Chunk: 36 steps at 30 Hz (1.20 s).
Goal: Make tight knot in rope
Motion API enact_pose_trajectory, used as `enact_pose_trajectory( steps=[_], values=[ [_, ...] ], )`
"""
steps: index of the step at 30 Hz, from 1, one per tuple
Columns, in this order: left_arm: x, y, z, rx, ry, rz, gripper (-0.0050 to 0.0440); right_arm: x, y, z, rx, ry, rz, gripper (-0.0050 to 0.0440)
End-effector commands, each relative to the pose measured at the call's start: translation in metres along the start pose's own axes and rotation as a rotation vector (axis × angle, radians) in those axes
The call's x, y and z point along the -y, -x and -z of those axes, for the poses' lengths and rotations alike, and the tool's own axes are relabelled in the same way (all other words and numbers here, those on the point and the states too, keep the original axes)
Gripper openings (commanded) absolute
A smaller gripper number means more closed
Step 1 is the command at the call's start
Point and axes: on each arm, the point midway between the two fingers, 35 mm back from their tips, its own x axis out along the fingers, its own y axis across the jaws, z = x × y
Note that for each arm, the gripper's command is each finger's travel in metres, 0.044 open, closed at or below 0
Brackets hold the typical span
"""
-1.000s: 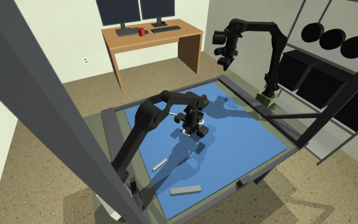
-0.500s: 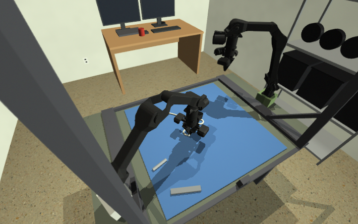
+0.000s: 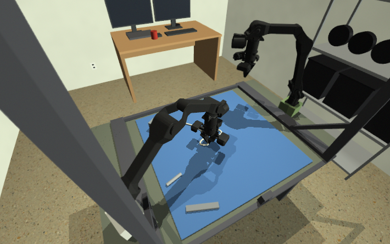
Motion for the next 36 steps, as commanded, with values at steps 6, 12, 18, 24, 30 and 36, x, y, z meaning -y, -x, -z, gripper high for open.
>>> enact_pose_trajectory(
  steps=[6, 12, 18, 24, 30, 36],
  values=[
    [0.0, 0.005, -0.01, 0.013, 0.016, 0.007, 0.002, 0.001, 0.008, 0.001, 0.022, 0.002, -0.009, 0.0085],
    [0.0, 0.005, -0.012, 0.014, 0.017, 0.007, 0.002, 0.001, 0.008, 0.001, 0.022, 0.002, -0.009, 0.0085],
    [0.0, 0.005, -0.019, 0.014, 0.017, 0.007, 0.002, 0.001, 0.008, 0.001, 0.022, 0.002, -0.009, 0.0085],
    [-0.001, 0.006, -0.024, 0.014, 0.017, 0.007, 0.002, 0.001, 0.008, 0.001, 0.022, 0.002, -0.009, 0.0085],
    [-0.001, 0.006, -0.031, 0.015, 0.017, 0.007, 0.002, 0.001, 0.008, 0.001, 0.022, 0.002, -0.009, 0.0085],
    [-0.002, 0.006, -0.034, 0.015, 0.017, 0.007, 0.002, 0.001, 0.008, 0.001, 0.022, 0.002, -0.009, 0.0085]
  ],
)
